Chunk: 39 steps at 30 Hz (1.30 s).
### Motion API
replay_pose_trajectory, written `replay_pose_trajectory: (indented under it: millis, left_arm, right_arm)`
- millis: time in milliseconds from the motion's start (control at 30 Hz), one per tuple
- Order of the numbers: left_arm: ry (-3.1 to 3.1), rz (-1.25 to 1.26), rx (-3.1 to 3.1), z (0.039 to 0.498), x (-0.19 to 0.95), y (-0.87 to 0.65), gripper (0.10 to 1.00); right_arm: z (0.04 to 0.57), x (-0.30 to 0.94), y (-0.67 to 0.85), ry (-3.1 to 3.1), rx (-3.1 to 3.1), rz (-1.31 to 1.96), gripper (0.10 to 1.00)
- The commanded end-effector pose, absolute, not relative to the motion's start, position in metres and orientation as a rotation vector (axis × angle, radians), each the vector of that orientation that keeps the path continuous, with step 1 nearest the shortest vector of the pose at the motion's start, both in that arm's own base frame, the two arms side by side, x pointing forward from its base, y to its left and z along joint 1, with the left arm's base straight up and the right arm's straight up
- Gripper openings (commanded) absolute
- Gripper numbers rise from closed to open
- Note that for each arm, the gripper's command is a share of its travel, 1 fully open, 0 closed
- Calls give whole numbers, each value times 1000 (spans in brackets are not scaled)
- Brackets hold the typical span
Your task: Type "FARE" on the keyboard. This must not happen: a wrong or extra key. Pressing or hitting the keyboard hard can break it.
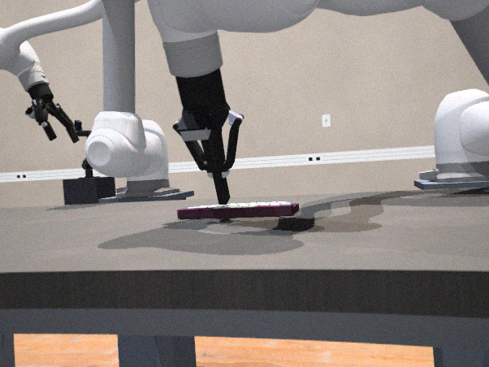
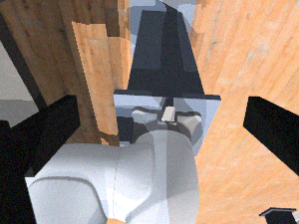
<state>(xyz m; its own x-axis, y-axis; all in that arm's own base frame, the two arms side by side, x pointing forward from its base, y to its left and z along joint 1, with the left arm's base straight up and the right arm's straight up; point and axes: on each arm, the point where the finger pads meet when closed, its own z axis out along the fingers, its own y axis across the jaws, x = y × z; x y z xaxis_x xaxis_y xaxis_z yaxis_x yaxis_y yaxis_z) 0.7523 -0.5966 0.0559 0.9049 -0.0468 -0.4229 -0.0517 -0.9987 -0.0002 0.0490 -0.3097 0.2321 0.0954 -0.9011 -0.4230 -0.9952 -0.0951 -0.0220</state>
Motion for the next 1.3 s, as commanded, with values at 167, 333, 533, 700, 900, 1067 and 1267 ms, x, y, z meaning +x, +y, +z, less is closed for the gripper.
replay_pose_trajectory:
  millis: [167, 333, 533, 700, 900, 1067, 1267]
  left_arm:
    - [79, 674, -3057, 63, 753, -597, 99]
    - [79, 674, -3057, 63, 753, -595, 99]
    - [79, 674, -3057, 63, 753, -587, 99]
    - [79, 674, -3057, 63, 753, -583, 99]
    - [79, 674, -3057, 63, 754, -577, 99]
    - [79, 674, -3057, 63, 754, -577, 99]
    - [79, 674, -3057, 61, 754, -577, 99]
  right_arm:
    - [233, 49, -310, 1878, -2076, 437, 1000]
    - [233, 49, -310, 1878, -2076, 437, 1000]
    - [233, 49, -310, 1878, -2076, 437, 1000]
    - [233, 49, -310, 1878, -2076, 437, 1000]
    - [233, 49, -310, 1878, -2076, 437, 1000]
    - [233, 49, -310, 1878, -2076, 437, 1000]
    - [233, 49, -310, 1878, -2076, 437, 1000]
